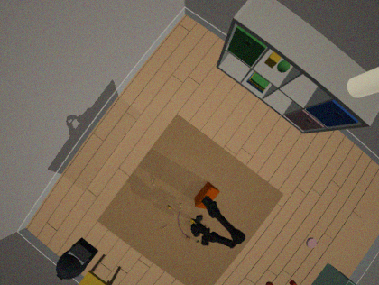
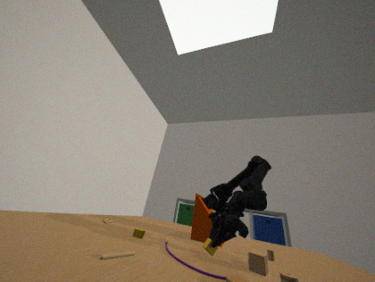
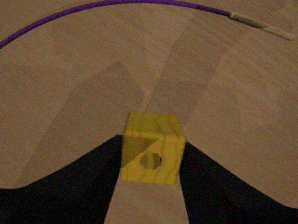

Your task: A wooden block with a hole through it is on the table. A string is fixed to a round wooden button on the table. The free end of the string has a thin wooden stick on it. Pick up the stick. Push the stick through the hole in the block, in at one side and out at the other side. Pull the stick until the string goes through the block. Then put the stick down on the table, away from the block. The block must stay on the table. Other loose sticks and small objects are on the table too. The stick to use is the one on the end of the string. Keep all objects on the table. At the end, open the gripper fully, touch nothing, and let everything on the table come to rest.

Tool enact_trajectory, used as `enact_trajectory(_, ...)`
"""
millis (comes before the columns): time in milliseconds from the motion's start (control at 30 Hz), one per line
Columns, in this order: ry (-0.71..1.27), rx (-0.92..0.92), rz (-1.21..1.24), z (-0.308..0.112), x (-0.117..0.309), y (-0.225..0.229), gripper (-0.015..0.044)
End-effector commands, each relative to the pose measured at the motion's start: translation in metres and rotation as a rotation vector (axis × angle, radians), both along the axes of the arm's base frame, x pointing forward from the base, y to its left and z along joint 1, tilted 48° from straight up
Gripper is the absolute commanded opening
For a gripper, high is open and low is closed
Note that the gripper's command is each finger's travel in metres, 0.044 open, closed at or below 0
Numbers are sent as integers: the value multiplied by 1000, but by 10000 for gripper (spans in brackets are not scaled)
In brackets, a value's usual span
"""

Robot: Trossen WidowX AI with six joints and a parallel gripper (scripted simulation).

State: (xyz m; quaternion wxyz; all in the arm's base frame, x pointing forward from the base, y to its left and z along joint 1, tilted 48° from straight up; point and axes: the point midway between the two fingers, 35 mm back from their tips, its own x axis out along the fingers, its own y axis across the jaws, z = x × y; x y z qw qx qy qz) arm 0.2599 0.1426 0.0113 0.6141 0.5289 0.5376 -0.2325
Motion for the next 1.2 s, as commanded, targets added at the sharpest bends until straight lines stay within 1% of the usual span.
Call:
enact_trajectory(0,-23,-48,-25,2,-2,4,0)
enact_trajectory(767,-89,-251,-124,4,-9,15,0)
enact_trajectory(800,-78,-223,-114,3,-7,12,26)
enact_trajectory(1067,-78,-223,-113,4,-7,12,236)
enact_trajectory(1167,-80,-229,-109,19,-11,8,241)
